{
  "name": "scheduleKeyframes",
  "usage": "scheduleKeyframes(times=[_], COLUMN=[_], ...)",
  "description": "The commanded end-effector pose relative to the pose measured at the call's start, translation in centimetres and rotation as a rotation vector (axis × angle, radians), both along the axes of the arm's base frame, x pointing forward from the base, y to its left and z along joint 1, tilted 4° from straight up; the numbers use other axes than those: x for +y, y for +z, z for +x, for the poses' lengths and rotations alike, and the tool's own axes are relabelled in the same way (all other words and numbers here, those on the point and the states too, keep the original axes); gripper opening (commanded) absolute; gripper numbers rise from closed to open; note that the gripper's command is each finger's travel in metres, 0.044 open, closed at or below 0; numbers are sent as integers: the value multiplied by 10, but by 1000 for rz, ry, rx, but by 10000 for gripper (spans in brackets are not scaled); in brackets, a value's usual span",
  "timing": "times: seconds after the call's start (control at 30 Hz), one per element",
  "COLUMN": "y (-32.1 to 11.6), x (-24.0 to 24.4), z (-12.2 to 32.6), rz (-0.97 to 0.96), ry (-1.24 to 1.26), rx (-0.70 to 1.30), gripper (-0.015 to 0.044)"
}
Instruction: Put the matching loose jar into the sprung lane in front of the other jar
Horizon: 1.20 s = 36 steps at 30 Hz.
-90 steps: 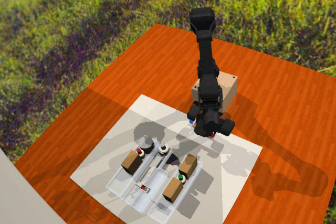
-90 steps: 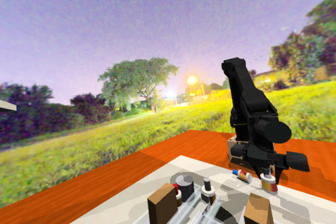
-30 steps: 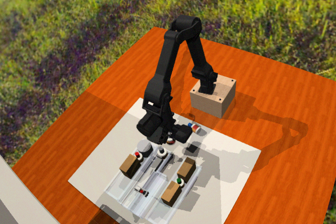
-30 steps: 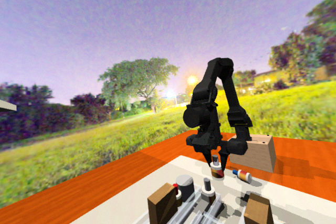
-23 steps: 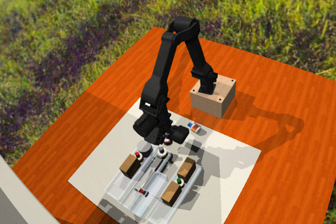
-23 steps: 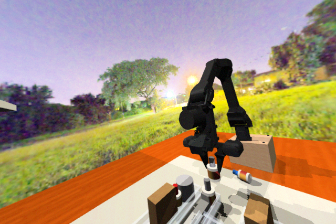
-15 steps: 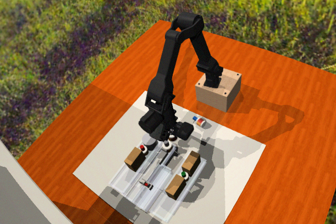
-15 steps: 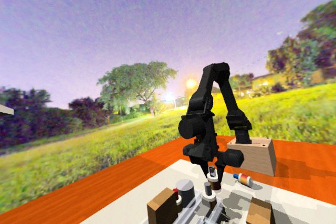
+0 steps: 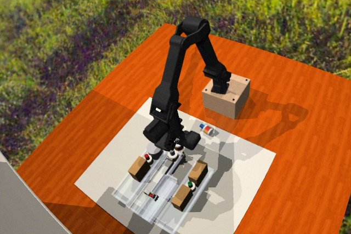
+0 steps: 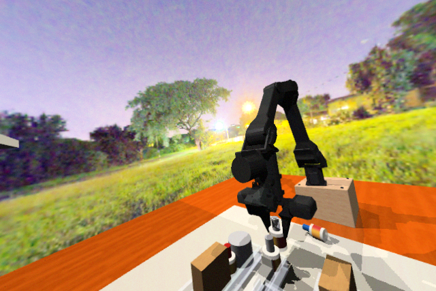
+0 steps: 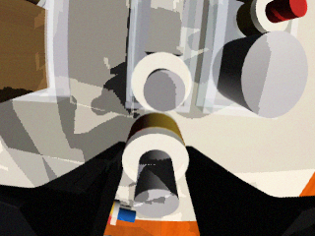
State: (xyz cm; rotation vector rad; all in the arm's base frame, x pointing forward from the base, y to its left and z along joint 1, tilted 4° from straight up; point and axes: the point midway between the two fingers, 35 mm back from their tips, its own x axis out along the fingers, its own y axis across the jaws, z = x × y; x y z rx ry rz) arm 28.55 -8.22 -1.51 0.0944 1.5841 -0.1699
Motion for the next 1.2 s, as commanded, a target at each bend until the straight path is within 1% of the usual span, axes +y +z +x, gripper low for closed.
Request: scheduleKeyframes(times=[0.0, 1.17], y=[0, -1], x=[-1, -4], z=[3, 19], rz=[-5, -5], ry=[4, 4], rx=[-1, -2], gripper=[0, 0])
